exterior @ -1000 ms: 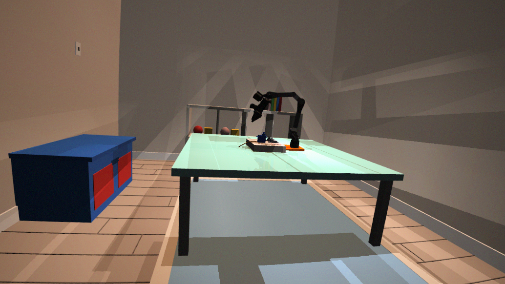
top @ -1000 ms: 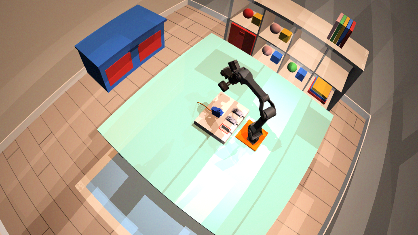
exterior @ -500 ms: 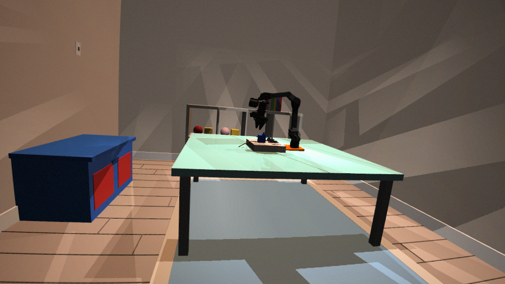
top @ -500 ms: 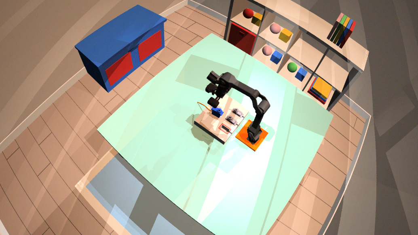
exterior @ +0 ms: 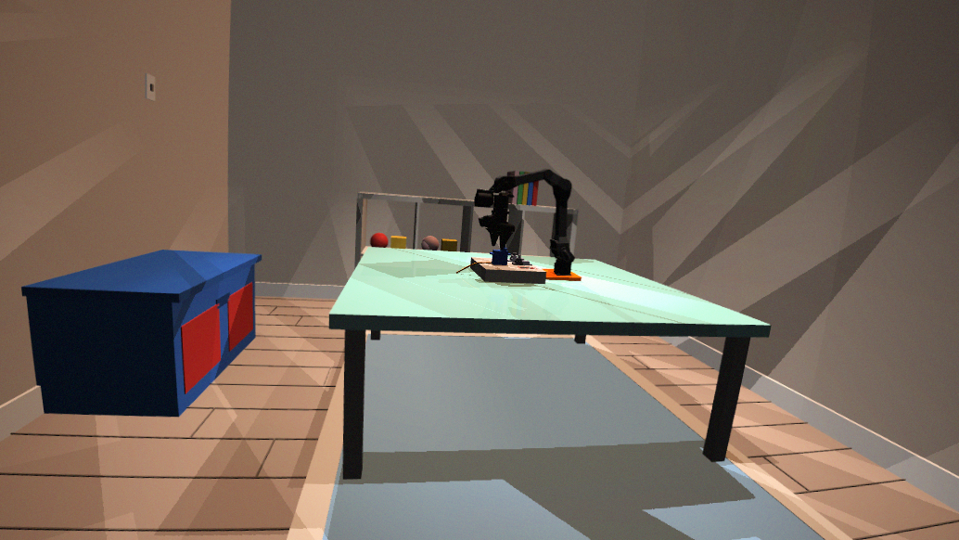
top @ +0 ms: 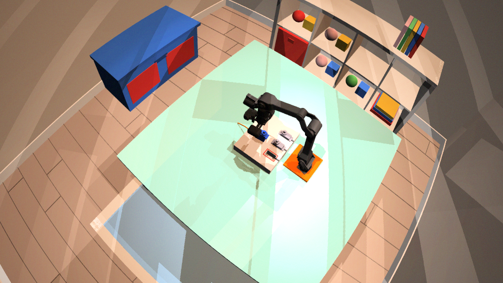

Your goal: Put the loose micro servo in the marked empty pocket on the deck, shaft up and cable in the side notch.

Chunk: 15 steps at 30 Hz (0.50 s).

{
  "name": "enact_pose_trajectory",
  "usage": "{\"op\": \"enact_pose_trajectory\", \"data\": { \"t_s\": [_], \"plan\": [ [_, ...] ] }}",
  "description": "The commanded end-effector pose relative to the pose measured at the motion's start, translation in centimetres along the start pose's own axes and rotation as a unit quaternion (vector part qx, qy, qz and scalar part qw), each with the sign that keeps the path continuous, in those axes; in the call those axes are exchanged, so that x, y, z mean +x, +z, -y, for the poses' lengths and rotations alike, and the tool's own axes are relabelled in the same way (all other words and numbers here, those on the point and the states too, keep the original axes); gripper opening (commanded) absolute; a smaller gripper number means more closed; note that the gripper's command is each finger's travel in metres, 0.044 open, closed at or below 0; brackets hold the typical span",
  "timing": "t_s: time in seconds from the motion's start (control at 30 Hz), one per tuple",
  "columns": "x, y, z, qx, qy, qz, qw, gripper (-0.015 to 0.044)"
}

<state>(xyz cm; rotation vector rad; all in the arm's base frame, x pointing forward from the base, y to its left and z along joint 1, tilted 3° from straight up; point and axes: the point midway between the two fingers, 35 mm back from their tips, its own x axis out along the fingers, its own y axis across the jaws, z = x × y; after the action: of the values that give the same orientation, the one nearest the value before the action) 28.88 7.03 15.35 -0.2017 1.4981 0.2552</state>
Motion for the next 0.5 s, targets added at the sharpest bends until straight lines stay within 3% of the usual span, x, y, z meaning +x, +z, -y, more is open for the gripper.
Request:
{"op": "enact_pose_trajectory", "data": {
  "t_s": [0.0, 0.47],
  "plan": [
    [0.4, 0.0, -0.1, 0.002, 0.0, 0.001, 1.0, 0.044],
    [2.3, 0.0, -0.1, 0.002, 0.0, 0.001, 1.0, 0.044]
  ]
}}
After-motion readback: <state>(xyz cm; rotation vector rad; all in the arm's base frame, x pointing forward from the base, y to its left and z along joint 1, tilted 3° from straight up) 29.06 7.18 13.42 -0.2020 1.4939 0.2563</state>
